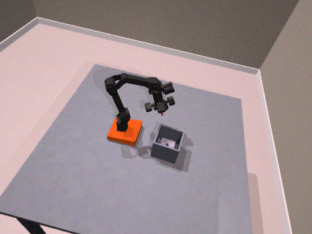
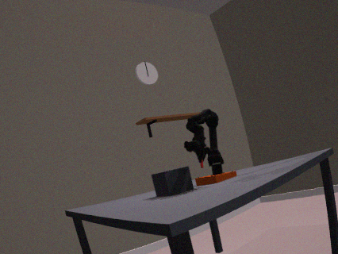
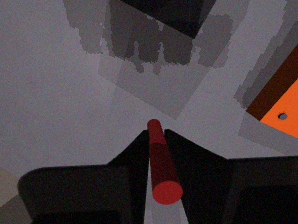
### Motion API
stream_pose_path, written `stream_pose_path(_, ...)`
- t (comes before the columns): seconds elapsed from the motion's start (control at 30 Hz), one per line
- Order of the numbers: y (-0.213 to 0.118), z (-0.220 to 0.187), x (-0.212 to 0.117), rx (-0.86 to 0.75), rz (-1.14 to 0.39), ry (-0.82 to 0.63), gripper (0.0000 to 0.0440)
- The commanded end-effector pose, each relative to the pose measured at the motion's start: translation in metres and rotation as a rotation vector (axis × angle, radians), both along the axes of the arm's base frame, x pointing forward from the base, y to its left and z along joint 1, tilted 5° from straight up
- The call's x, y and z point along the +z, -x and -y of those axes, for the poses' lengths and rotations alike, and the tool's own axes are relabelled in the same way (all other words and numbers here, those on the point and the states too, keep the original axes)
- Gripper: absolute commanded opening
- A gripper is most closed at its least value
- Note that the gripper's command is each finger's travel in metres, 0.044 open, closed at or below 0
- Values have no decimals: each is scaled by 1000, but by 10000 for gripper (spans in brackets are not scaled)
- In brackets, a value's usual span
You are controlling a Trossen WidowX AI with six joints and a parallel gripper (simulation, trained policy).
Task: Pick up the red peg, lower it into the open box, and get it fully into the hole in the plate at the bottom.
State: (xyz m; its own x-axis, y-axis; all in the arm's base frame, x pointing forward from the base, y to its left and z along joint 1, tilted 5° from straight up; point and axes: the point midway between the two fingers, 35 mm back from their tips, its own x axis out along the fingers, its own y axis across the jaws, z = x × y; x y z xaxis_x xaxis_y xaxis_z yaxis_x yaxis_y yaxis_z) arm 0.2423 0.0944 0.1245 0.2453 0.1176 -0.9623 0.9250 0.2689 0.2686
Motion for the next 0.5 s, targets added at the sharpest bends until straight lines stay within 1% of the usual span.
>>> stream_pose_path(0.0, -8, 15, 21, -5, 42, 22, 0)
stream_pose_path(0.2, -14, 38, 40, -25, 64, 60, 0)
stream_pose_path(0.47, -18, 69, 48, -59, 57, 111, 0)
